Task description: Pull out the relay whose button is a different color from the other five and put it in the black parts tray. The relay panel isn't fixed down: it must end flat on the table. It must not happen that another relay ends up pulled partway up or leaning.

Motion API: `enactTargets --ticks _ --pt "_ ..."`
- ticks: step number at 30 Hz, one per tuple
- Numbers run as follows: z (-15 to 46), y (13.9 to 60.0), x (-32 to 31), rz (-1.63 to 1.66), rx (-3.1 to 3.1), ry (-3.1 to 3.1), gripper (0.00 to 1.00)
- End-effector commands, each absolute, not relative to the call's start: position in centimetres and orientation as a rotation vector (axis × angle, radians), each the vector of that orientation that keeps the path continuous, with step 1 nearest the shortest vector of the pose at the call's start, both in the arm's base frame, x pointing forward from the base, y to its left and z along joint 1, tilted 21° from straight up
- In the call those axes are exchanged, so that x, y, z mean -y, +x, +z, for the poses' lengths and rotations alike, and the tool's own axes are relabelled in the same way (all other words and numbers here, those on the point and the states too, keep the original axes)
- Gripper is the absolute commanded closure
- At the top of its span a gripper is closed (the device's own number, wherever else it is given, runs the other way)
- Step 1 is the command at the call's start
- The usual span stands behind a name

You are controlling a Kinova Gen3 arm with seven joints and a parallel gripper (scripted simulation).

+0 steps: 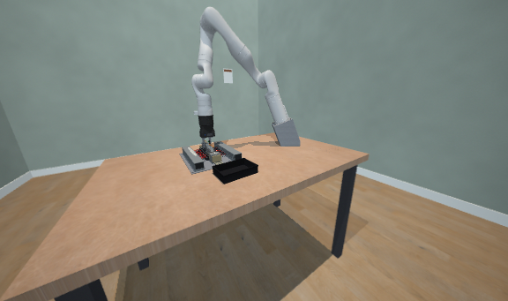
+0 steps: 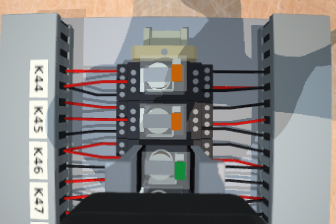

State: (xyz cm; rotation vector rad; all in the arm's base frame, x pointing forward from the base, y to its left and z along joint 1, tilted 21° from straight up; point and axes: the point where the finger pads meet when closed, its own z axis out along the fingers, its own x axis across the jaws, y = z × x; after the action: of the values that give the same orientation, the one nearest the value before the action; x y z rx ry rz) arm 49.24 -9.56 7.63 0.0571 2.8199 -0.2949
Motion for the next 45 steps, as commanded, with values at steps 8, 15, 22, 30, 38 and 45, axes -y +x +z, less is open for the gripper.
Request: enactTargets --ticks 8,15,22,30,38,45 --pt "7.7 49.3 9.6 -0.295 -2.821 0.058 1.00" --pt "7.9 49.2 9.5 -0.295 -2.821 0.058 1.00" --pt "8.3 49.1 9.4 -0.295 -2.821 0.058 1.00" --pt "9.0 48.9 9.2 -0.295 -2.821 0.058 1.00" --pt "10.2 48.6 9.0 -0.295 -2.821 0.058 1.00" --pt "11.3 48.3 8.7 -0.295 -2.821 0.058 1.00"
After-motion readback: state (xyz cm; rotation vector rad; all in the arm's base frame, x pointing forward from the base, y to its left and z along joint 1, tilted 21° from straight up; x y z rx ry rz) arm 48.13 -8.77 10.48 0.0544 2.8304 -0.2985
